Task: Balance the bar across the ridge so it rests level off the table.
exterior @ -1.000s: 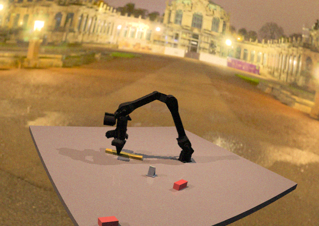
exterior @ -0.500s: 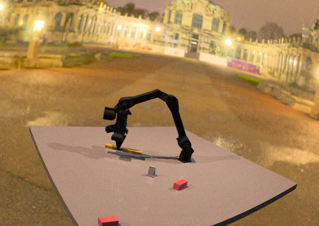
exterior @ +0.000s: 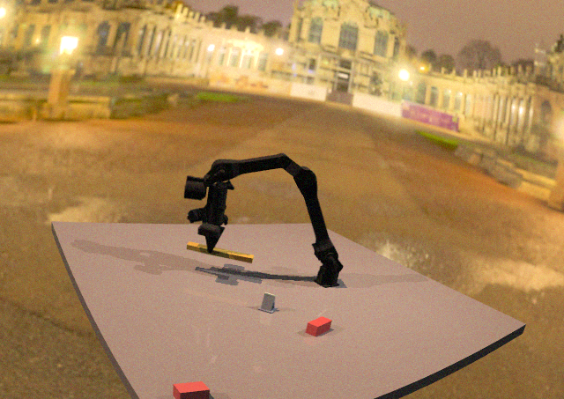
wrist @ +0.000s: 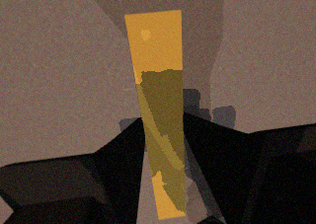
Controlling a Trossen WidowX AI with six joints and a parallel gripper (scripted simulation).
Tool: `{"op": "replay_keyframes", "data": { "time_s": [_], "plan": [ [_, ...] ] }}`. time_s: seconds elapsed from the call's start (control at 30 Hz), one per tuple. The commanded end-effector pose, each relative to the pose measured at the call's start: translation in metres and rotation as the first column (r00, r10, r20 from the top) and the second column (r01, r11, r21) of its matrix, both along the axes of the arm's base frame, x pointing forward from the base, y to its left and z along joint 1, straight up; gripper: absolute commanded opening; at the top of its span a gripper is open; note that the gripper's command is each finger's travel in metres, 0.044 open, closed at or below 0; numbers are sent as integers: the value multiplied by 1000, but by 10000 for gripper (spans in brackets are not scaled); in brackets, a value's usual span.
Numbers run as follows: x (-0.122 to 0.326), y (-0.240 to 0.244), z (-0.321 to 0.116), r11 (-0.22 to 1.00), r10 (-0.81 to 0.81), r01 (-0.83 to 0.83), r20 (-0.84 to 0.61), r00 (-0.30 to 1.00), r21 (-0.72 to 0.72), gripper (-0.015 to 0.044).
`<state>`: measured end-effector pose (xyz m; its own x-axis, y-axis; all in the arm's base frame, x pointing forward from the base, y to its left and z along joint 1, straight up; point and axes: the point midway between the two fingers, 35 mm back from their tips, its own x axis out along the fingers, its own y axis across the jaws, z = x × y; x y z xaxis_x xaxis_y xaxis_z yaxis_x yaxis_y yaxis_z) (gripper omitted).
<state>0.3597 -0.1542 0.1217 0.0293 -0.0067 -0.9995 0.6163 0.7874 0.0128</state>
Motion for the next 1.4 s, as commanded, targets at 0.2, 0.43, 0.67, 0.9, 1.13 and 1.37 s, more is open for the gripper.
{"op": "replay_keyframes", "data": {
  "time_s": [0.2, 0.43, 0.67, 0.9, 1.13, 1.37],
  "plan": [
    [-4, 1, 26, 1000, -5, 5, -1, 1000, -5, 0],
    [1, 19, 29, 997, 79, -79, -2, 997, -6, 0],
    [7, 46, 29, 978, 208, -208, -3, 978, -8, 0],
    [11, 74, 29, 943, 334, -334, -4, 943, -9, 0],
    [14, 101, 30, 892, 451, -451, -5, 892, -10, 0],
    [15, 129, 30, 827, 562, -562, -6, 827, -12, 0]
  ]
}}
